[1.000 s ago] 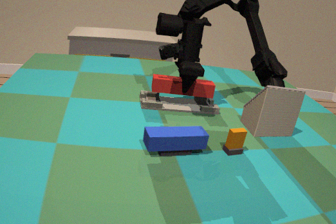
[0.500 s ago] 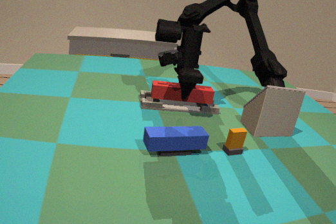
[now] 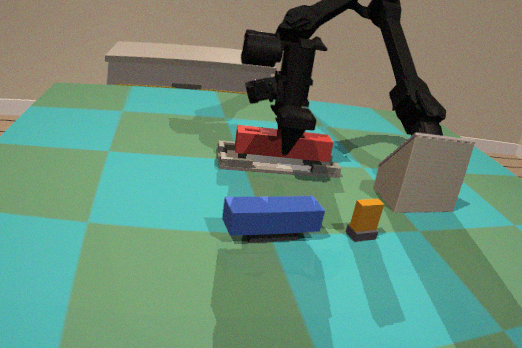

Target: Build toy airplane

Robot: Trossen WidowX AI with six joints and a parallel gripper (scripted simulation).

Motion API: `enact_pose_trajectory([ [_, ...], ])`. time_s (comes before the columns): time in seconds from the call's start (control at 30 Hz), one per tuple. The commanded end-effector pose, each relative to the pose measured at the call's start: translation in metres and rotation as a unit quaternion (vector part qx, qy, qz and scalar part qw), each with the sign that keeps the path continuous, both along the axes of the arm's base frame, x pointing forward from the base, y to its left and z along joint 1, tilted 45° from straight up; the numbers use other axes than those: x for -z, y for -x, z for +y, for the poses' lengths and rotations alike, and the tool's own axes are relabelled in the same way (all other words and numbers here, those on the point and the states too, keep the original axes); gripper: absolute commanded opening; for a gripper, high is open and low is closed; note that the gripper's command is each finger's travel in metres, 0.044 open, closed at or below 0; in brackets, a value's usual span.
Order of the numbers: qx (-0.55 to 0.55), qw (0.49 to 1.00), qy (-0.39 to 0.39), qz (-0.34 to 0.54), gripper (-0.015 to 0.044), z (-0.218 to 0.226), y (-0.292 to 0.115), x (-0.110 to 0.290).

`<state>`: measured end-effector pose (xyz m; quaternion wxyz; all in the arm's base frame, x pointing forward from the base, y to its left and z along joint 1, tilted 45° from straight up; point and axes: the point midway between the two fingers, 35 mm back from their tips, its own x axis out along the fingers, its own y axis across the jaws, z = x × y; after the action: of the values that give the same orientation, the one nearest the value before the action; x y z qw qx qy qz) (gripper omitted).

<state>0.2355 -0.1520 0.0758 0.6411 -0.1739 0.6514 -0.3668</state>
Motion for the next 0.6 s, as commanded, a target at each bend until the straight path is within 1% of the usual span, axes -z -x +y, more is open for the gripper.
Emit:
enact_pose_trajectory([
  [0.0,0.0,1.0,0.0,0.0,0.019,0.0,-0.0002,-0.0002],
  [0.3,0.0,1.0,0.0,0.0,0.0426,0.0,-0.0002,-0.0002],
  [0.33,0.0,1.0,0.0,0.0,0.044,0.0,-0.0002,-0.0002],
  [0.57,0.0,1.0,0.0,0.0,0.044,0.0,-0.0002,-0.0002],
])
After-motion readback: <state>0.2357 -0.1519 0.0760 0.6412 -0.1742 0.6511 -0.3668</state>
